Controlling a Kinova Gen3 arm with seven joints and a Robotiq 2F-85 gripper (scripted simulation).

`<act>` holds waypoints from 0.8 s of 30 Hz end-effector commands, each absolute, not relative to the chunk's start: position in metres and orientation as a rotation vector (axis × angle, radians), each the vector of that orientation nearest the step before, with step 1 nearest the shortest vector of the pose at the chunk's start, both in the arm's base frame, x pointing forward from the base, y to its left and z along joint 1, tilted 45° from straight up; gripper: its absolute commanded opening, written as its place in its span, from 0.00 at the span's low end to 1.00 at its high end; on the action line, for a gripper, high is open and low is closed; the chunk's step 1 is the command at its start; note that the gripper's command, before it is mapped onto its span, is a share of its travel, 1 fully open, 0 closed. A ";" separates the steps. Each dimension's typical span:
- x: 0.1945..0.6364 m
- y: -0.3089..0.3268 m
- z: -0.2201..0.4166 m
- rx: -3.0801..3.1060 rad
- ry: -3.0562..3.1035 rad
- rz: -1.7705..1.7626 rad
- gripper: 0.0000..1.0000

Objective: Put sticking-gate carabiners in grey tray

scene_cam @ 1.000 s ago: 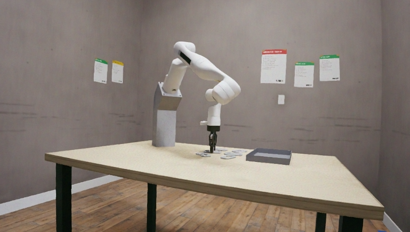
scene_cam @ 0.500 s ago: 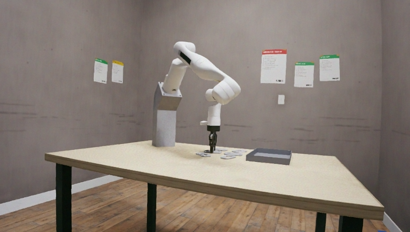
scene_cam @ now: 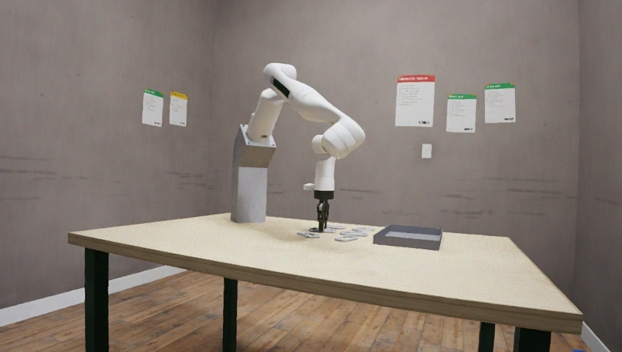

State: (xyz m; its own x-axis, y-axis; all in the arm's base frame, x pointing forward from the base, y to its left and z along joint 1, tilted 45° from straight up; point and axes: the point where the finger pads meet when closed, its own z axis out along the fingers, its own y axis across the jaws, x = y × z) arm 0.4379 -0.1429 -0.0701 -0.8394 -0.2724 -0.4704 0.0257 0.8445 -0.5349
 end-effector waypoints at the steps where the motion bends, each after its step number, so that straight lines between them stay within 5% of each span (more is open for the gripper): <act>1: 0.438 -0.143 -0.070 -0.181 2.472 -0.727 0.59; 24: 0.438 -0.143 -0.070 -0.181 2.472 -0.727 0.57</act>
State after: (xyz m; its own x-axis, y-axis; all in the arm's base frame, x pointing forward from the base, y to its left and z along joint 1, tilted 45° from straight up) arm 0.4378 -0.1429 -0.0698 -0.8392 -0.2729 -0.4703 0.0254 0.8444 -0.5351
